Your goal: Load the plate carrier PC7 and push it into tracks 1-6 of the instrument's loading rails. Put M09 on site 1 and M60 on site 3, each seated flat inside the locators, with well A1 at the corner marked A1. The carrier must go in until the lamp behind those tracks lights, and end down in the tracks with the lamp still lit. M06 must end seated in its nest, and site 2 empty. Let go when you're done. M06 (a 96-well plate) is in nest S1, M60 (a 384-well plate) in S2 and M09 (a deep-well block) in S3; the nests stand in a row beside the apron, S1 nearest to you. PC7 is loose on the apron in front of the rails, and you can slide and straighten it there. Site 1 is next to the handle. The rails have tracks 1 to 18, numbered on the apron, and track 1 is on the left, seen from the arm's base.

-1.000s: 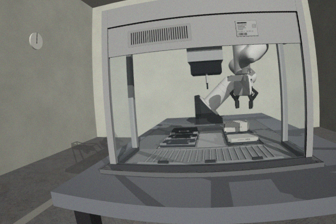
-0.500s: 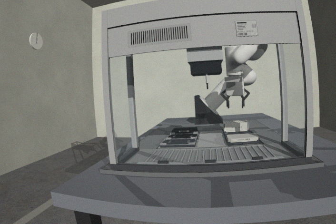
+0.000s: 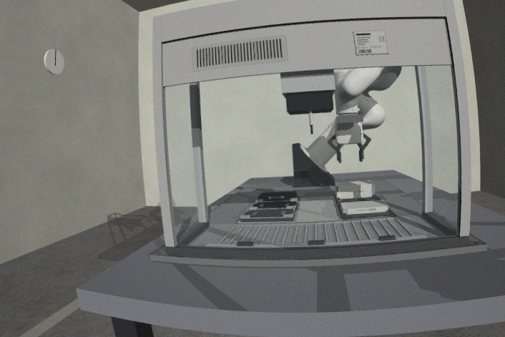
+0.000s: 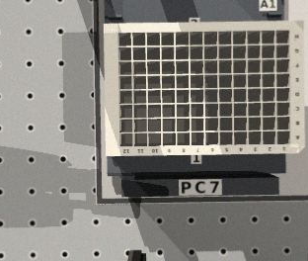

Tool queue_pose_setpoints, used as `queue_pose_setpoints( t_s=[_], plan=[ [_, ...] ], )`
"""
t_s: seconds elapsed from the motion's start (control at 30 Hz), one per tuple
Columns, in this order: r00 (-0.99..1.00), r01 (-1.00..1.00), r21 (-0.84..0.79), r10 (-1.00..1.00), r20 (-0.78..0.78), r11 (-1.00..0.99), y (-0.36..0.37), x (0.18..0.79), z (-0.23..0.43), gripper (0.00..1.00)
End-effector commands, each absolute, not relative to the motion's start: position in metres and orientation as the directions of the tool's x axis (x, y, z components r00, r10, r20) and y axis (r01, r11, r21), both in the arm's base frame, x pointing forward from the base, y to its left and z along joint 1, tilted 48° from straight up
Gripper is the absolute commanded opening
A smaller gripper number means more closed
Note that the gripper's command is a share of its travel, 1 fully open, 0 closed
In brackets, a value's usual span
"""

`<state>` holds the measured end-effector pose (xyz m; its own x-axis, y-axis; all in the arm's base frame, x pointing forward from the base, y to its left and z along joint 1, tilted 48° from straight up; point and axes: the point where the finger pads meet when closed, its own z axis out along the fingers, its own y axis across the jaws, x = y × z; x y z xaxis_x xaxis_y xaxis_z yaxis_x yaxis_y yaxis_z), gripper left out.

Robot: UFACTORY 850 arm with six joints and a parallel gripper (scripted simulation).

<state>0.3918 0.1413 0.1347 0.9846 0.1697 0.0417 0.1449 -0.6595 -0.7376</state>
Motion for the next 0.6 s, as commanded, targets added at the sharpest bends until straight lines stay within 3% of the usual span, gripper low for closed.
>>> queue_pose_setpoints(
  t_s=[0.0, 0.57],
  plan=[
    [0.985, 0.147, -0.738, 0.169, 0.045, -0.659, 0.141, 0.392, 0.135, 0.82],
    [0.985, 0.147, -0.738, 0.169, 0.045, -0.659, 0.156, 0.39, 0.121, 0.82]
  ],
)
